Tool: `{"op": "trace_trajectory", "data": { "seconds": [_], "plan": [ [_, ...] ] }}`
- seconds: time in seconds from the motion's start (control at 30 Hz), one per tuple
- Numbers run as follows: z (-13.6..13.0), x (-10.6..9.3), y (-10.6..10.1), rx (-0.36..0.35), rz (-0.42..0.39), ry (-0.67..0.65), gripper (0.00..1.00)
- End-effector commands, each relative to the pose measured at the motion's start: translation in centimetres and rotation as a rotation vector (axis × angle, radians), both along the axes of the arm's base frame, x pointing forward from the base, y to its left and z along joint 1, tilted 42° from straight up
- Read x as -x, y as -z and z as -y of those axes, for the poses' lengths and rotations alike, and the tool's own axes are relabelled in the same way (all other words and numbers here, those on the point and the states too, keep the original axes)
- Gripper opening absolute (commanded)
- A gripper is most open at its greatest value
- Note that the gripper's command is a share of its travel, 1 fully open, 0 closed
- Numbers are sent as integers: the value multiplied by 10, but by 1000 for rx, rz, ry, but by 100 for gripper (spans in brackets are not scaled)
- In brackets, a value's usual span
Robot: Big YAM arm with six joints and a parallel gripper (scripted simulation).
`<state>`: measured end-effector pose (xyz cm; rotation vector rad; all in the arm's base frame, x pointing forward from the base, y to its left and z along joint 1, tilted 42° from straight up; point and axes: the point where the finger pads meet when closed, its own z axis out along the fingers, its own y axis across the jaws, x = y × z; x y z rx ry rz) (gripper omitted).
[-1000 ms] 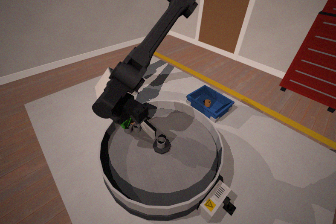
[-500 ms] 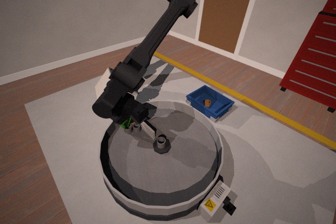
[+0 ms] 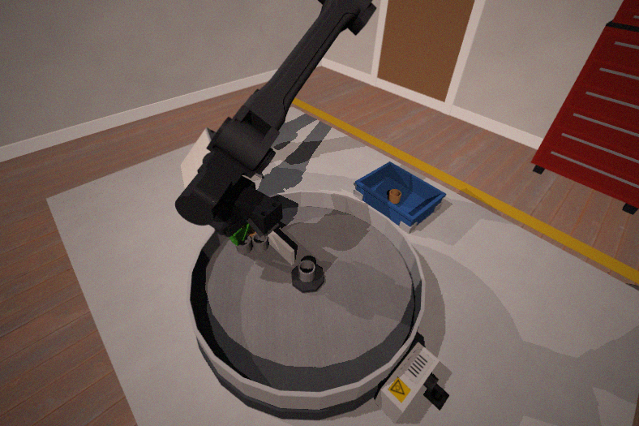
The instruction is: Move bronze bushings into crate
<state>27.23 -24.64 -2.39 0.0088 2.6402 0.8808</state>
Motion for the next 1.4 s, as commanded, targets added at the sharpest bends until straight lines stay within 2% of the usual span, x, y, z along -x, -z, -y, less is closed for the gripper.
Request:
{"op": "trace_trajectory", "data": {
  "seconds": [0.0, 0.17, 0.27, 0.43, 1.37],
  "plan": [
    [26, -14, -19, 57, 34, 12, 13],
    [25, -17, -18, 61, 36, 10, 13],
    [19, -22, -3, 45, 28, -3, 13],
    [18, -23, 1, 43, 26, 3, 13],
    [17, -24, 1, 41, 25, -1, 13]
  ]
}}
